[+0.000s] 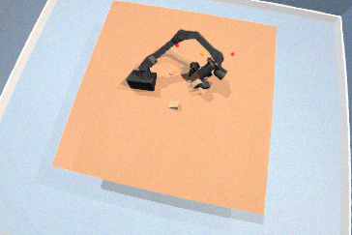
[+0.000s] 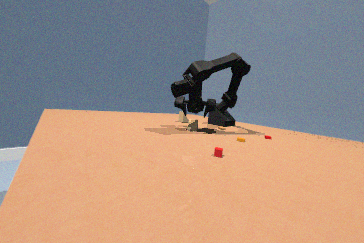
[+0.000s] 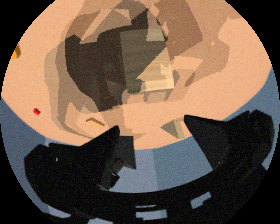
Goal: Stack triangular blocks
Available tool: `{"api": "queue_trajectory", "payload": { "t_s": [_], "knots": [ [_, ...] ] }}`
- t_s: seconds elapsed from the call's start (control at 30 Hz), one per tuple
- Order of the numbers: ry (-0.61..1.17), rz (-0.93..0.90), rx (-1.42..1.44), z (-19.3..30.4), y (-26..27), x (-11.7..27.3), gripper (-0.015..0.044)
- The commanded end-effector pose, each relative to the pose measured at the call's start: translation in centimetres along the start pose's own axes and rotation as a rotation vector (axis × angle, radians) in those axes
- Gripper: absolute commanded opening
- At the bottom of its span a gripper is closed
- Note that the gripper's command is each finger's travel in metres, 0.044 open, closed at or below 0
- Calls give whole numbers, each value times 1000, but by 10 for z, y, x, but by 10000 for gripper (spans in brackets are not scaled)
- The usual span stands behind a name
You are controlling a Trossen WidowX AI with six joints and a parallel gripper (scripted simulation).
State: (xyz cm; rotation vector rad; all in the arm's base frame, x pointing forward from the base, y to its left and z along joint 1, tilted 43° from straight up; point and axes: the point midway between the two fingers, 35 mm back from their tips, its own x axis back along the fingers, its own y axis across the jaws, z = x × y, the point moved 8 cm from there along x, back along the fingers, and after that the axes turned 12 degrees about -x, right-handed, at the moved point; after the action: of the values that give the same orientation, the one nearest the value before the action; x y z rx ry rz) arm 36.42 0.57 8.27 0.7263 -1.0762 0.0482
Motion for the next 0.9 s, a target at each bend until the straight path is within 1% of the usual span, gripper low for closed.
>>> {"api": "queue_trajectory", "payload": {
  "t_s": [0.0, 0.07, 0.23, 0.3, 0.5, 0.73, 0.87],
  "knots": [
    [-81, 60, -16, 44, -2, 47, 440],
    [-109, 85, -24, 63, -2, 63, 440],
    [-114, 87, -27, 65, -2, 64, 440],
    [-148, 74, -34, 56, -3, 67, 440],
    [-313, -26, 13, 1, 3, 83, 440],
    [-317, -30, 15, -1, 3, 82, 440],
    [-308, -38, 9, -12, 2, 61, 440]
  ]
}}
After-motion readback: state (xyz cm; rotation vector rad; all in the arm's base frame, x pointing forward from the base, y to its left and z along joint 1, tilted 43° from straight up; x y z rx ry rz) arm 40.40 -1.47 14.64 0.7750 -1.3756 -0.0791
